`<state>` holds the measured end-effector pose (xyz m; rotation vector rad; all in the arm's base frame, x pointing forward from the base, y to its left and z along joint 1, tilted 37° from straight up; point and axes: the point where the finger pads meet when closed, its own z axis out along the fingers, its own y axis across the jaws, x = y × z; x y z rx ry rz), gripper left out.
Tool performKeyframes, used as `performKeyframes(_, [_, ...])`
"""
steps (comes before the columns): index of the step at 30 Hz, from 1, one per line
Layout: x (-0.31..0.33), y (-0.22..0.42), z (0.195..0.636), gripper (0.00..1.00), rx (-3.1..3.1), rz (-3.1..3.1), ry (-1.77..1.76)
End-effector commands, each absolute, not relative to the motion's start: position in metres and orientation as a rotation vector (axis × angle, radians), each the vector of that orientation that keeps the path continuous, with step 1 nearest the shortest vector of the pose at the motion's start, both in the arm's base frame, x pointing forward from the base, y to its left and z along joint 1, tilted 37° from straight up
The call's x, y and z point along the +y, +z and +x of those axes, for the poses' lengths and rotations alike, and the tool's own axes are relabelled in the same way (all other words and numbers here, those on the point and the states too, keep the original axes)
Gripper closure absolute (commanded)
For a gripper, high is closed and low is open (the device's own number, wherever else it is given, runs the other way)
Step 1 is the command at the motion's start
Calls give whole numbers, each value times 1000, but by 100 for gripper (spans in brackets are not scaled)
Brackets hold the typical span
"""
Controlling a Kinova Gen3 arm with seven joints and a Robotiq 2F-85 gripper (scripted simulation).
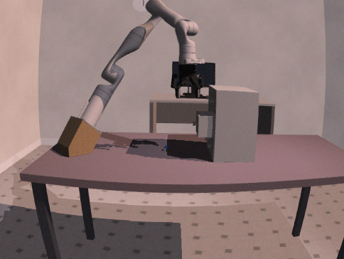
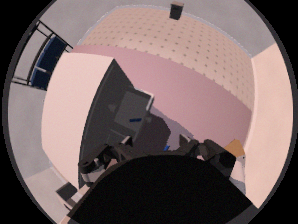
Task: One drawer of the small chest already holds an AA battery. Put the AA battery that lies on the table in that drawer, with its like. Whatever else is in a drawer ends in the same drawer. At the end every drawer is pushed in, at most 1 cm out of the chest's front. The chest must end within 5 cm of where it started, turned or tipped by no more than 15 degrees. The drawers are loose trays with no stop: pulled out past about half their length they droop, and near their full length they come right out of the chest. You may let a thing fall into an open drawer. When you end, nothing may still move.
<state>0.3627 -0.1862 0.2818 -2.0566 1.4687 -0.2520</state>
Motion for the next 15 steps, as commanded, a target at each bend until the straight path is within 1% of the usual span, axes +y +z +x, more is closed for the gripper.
performKeyframes(1, [-186,280,365,0,1425,-2085,-268])
performKeyframes(15, [-184,277,377,0,1189,-2243,-364])
